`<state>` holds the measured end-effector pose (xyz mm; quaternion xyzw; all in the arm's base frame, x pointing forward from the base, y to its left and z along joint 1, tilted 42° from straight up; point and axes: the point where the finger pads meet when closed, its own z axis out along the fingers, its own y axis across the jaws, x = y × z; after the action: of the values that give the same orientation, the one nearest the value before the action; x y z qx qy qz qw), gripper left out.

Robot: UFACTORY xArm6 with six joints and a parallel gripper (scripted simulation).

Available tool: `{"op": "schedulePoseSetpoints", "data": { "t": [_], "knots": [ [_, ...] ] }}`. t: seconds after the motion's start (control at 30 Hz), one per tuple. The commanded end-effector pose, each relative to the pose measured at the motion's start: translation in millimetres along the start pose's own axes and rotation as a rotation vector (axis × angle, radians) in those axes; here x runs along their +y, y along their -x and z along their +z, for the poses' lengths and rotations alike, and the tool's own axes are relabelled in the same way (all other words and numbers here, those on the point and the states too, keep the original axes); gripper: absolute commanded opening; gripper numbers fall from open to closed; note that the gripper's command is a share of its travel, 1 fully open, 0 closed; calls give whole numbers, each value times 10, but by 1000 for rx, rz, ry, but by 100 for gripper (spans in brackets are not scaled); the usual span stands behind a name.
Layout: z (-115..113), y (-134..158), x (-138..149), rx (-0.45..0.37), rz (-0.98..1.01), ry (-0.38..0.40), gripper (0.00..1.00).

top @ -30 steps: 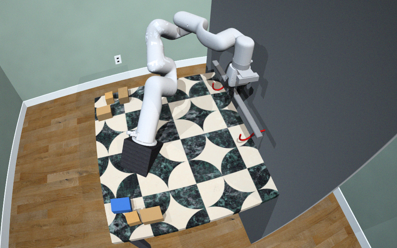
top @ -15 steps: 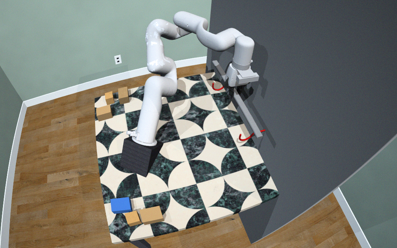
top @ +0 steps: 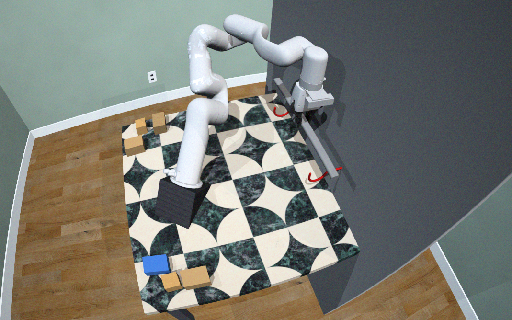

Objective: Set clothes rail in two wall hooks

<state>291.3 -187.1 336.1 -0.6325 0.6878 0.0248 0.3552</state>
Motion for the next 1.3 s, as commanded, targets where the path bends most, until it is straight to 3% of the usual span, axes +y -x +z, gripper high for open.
{"op": "schedulePoseSetpoints", "data": {
  "t": [0.0,1.27],
  "knots": [
    [36,-1,-7,2,-1,-2,0],
    [602,-1,-8,2,-1,-2,0]
  ]
}}
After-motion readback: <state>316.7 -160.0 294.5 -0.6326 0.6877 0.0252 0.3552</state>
